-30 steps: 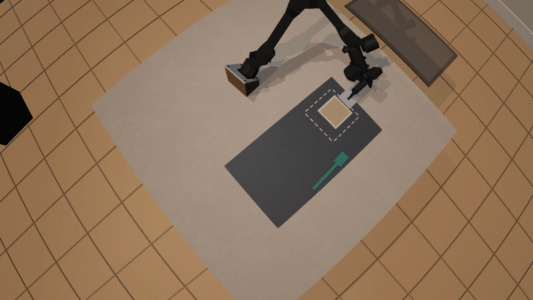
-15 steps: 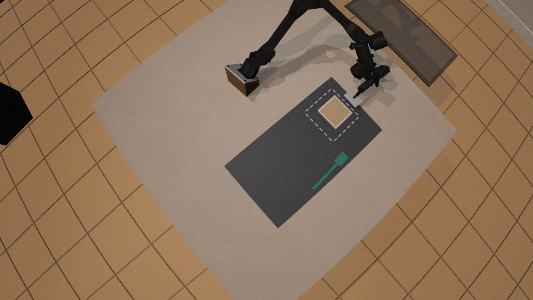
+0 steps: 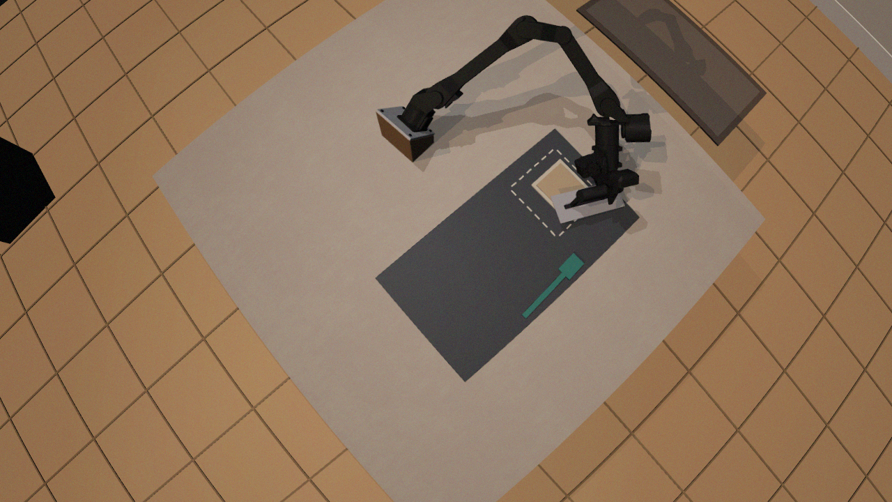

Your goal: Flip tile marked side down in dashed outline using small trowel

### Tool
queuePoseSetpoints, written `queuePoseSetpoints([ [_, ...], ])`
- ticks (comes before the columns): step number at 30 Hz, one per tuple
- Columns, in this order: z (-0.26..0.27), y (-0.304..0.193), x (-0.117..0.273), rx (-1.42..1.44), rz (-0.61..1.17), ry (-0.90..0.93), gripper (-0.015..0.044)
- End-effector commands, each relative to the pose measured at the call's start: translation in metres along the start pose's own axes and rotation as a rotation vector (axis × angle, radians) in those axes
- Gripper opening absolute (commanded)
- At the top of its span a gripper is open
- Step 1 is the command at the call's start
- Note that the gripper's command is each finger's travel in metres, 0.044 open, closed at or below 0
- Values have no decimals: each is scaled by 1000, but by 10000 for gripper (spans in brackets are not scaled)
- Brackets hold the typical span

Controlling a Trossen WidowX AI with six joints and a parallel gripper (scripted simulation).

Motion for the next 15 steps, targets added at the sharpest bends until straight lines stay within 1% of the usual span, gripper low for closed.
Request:
queuePoseSetpoints([
  [1, 20, 23, -20, -65, -84, 9, 0],
  [15, 82, 136, -92, -304, -400, 3, 0],
])
Point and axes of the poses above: the point midway between the two fingers, 35 mm back from their tips, its own x axis back along the fingers, its own z axis across the jaws, y = z × x, the point moved 8 cm from there along x, back along the fingers, and after that the axes turned 1 degree about x, right-handed, at the moved point
